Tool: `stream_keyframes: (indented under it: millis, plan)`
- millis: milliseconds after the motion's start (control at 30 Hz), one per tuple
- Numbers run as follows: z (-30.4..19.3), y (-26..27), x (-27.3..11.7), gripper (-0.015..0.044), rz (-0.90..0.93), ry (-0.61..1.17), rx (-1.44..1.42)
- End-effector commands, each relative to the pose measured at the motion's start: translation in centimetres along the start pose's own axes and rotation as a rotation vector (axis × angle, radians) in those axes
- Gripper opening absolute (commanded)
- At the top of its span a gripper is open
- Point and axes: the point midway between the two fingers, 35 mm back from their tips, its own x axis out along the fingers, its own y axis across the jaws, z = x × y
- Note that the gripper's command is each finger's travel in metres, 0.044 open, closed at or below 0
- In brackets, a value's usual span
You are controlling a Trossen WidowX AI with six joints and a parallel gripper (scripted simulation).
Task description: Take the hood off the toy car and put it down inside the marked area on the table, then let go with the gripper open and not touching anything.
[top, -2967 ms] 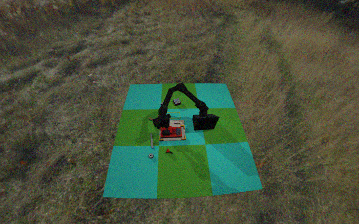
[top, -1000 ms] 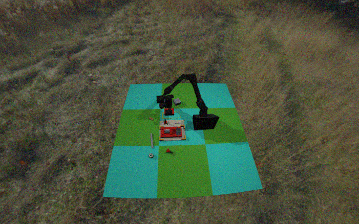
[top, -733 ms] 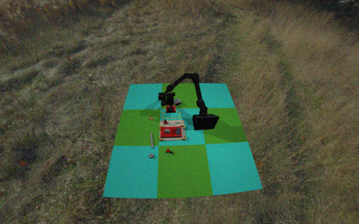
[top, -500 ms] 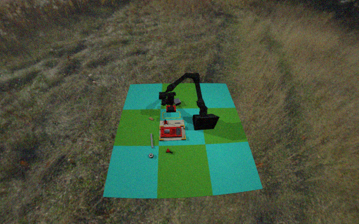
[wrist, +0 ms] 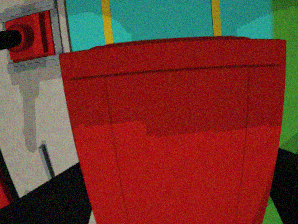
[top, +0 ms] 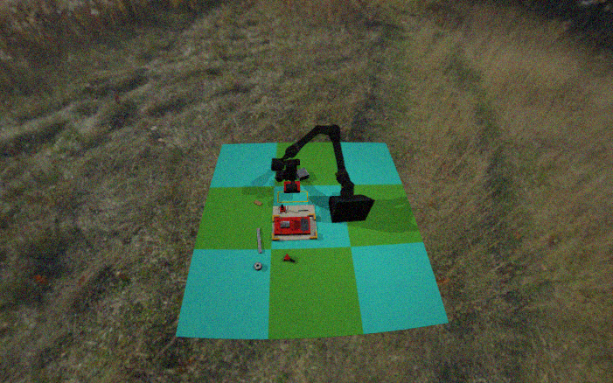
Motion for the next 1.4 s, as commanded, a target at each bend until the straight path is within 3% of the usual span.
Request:
stream_keyframes:
  millis: [0, 1367]
  plan:
    - [0.0, 0.1, 0.3, 0.0000, 0.000, -0.002, -0.005]
    - [0.1, 0.1, 3.5, 0.0000, 0.000, -0.002, -0.005]
